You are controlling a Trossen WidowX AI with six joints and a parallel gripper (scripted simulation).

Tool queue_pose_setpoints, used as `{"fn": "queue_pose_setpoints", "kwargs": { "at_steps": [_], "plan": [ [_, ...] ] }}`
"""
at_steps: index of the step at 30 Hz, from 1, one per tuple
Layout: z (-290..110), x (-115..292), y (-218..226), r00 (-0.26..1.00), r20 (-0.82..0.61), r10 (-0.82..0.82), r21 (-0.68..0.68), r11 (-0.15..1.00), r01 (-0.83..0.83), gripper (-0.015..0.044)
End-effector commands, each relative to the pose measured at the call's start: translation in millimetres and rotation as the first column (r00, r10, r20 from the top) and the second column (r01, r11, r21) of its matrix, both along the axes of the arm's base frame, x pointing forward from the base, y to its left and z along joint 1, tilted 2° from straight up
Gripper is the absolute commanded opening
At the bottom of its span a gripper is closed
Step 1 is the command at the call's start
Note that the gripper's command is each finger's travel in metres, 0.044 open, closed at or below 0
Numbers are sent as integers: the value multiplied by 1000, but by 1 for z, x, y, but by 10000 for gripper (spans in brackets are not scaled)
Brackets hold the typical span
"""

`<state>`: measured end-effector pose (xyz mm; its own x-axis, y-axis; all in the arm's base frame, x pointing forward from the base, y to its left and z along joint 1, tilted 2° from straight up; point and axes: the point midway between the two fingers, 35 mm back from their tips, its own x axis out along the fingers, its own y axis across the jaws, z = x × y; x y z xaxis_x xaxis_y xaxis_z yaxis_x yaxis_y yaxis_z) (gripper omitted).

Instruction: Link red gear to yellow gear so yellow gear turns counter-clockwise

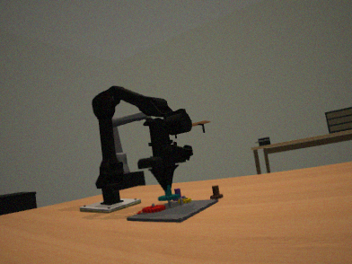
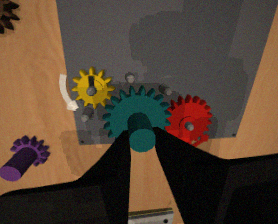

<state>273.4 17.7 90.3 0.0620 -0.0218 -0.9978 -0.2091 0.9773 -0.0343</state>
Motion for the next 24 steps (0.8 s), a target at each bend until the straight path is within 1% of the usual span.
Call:
{"fn": "queue_pose_setpoints", "kwargs": {
  "at_steps": [1, 6, 12, 18, 24],
  "plan": [
    [-6, 0, 1, 999, -3, -49, 6, 999, 49, 0],
    [-14, 0, 1, 991, -2, -133, 11, 991, 133, 0],
    [-13, -1, 0, 972, -1, -234, 17, 972, 234, 0],
    [-15, 0, 0, 979, -1, -203, 15, 979, 203, 0],
    [-17, 0, 1, 995, -2, -102, 9, 995, 102, 0]
  ]
}}
